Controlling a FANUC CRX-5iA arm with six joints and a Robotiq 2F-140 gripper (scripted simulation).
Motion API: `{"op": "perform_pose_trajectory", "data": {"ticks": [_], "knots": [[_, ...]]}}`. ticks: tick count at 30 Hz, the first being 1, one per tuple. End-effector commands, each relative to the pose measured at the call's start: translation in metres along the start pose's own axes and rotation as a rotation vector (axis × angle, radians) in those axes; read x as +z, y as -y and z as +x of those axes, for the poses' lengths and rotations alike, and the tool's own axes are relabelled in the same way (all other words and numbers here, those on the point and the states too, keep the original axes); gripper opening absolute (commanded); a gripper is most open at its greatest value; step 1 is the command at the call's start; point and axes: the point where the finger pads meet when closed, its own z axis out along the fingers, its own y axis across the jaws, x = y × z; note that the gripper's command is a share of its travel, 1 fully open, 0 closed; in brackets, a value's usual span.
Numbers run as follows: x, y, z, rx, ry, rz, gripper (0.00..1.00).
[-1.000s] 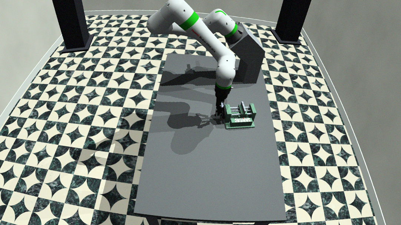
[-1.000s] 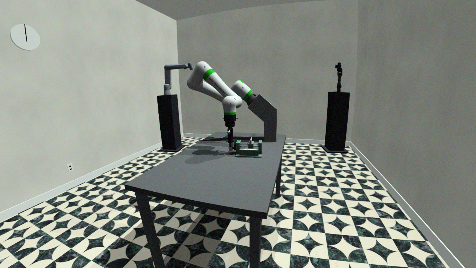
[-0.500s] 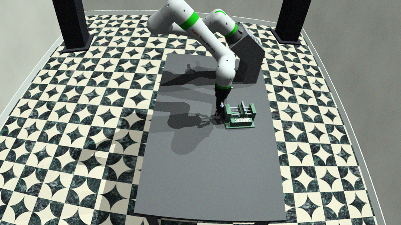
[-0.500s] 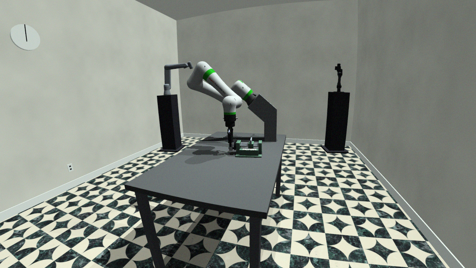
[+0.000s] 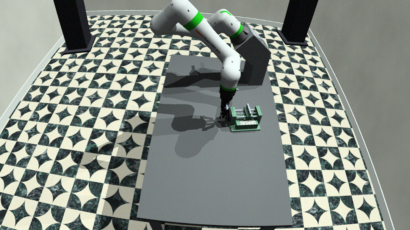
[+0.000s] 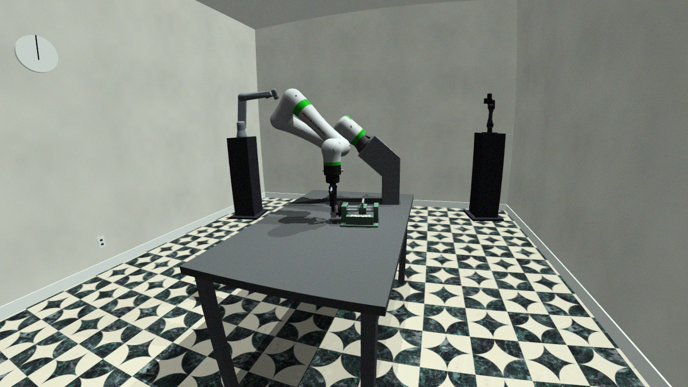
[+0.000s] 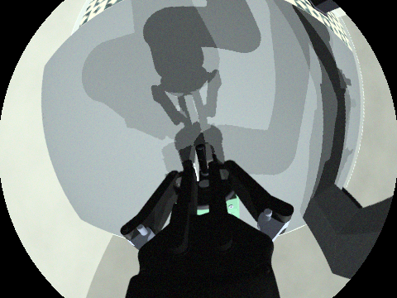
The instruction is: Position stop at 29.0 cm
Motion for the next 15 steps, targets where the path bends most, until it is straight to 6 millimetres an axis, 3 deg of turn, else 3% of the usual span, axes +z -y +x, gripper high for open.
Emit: {"op": "perform_pose_trajectory", "data": {"ticks": [1,15], "knots": [[-0.0002,-0.0008,-0.0001,0.0,0.0,0.0,0.04],[-0.0009,-0.005,-0.0001,0.0,0.0,0.0,0.04]]}}
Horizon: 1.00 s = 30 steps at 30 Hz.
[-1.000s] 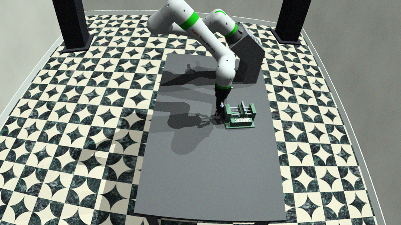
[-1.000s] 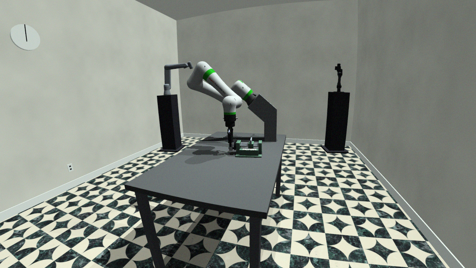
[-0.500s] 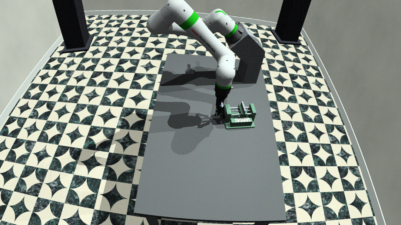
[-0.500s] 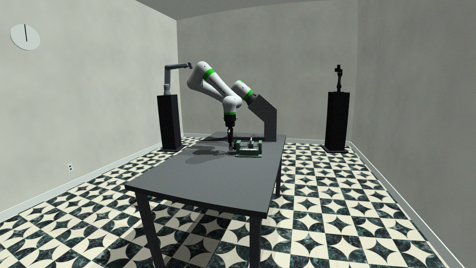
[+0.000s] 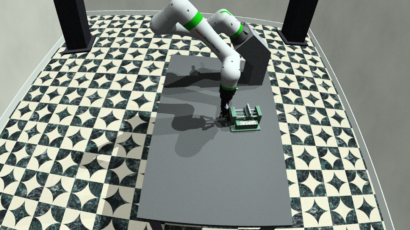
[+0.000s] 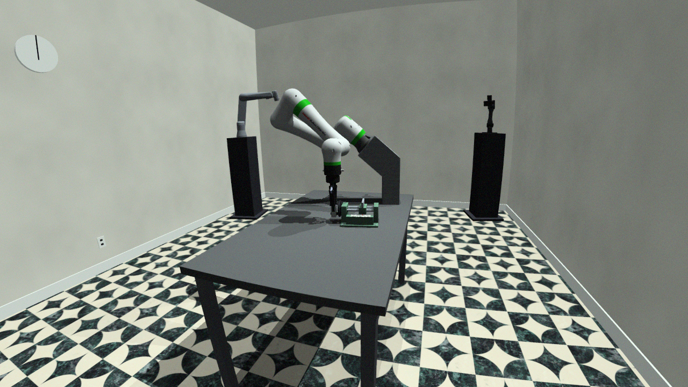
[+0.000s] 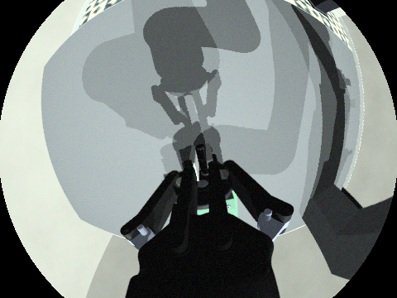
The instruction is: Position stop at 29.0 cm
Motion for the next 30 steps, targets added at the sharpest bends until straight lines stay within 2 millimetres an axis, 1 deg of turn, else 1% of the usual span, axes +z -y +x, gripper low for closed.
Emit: {"op": "perform_pose_trajectory", "data": {"ticks": [1,17,30], "knots": [[0.0,-0.001,0.0,0.0,0.0,0.0,0.04],[-0.004,-0.01,0.0,0.0,0.0,0.0,0.04],[-0.013,-0.02,0.0,0.0,0.0,0.0,0.04]]}}
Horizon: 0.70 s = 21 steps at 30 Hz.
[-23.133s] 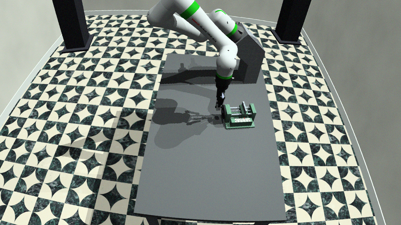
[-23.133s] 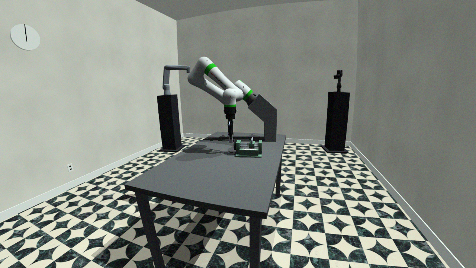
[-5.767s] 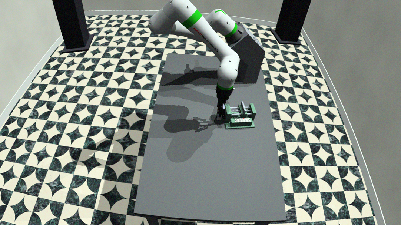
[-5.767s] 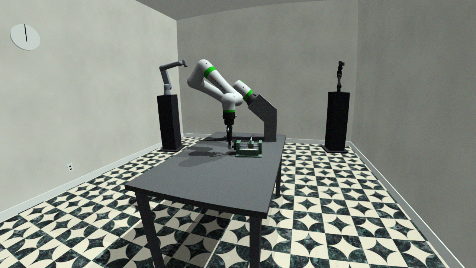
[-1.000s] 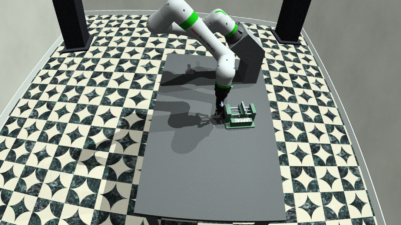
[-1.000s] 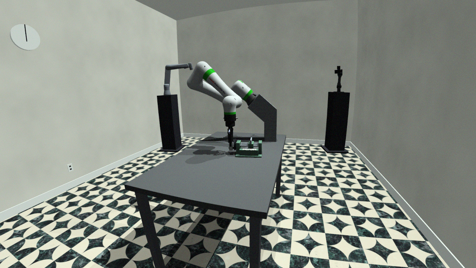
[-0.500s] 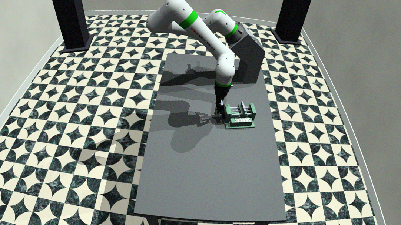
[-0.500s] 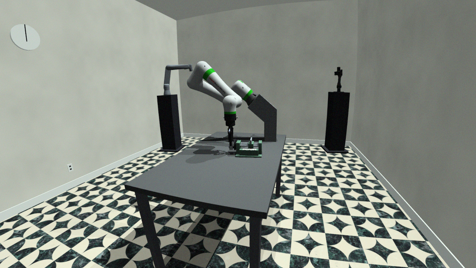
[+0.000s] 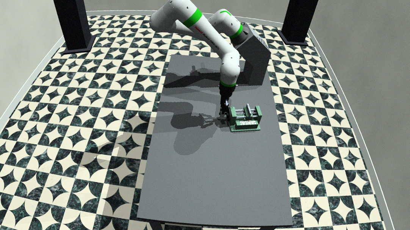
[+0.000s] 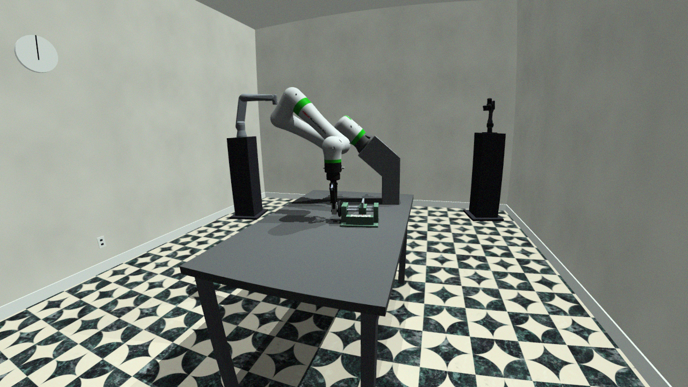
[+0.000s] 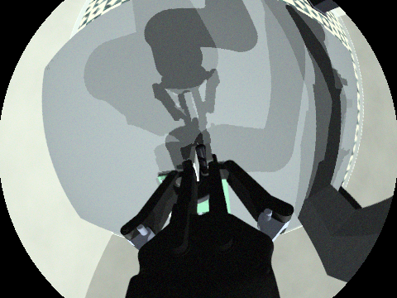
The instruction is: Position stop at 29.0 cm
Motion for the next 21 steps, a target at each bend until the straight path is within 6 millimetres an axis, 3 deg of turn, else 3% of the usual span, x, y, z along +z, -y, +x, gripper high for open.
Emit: {"op": "perform_pose_trajectory", "data": {"ticks": [1,21], "knots": [[-0.003,-0.002,0.0,0.0,0.0,0.0,0.04],[-0.021,-0.008,0.0,0.0,0.0,0.0,0.04]]}}
